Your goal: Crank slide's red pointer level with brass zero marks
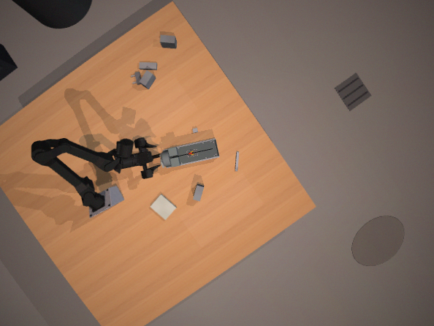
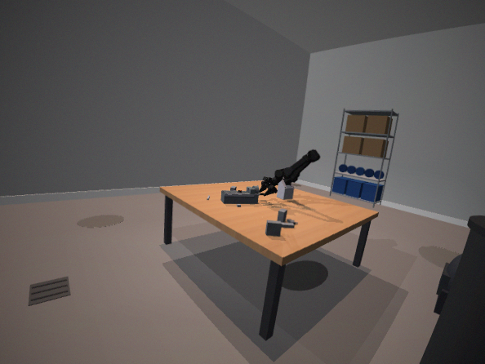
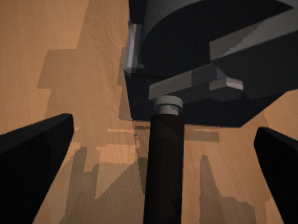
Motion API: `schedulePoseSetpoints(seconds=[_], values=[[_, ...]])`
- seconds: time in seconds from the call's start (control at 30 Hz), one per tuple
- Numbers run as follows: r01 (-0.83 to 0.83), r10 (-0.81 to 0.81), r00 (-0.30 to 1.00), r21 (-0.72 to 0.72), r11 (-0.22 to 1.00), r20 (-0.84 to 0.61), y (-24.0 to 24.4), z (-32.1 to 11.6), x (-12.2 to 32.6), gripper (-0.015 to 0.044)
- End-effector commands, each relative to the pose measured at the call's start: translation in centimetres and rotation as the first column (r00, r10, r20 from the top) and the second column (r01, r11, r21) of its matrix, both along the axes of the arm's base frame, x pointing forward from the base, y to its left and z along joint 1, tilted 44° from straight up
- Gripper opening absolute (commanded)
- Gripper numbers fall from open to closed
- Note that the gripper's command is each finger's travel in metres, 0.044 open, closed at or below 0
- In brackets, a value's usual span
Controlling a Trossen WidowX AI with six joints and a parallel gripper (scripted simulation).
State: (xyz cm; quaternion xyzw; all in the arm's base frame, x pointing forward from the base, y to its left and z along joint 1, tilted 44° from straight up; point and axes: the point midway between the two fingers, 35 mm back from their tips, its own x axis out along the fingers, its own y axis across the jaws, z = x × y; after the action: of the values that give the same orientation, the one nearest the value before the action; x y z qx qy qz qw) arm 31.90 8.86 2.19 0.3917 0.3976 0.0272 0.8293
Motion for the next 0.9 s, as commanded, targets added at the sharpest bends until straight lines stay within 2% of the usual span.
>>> schedulePoseSetpoints(seconds=[0.0,0.43,0.87], values=[[0.004,-0.004,1.0,0.002,1.0,-0.002,0.4,-0.5,-0.1,0.044],[0.007,-0.007,1.0,0.005,1.0,-0.001,1.7,-1.7,-0.3,0.044],[0.007,-0.007,1.0,0.005,1.0,-0.001,1.7,-1.7,-0.3,0.0099]])
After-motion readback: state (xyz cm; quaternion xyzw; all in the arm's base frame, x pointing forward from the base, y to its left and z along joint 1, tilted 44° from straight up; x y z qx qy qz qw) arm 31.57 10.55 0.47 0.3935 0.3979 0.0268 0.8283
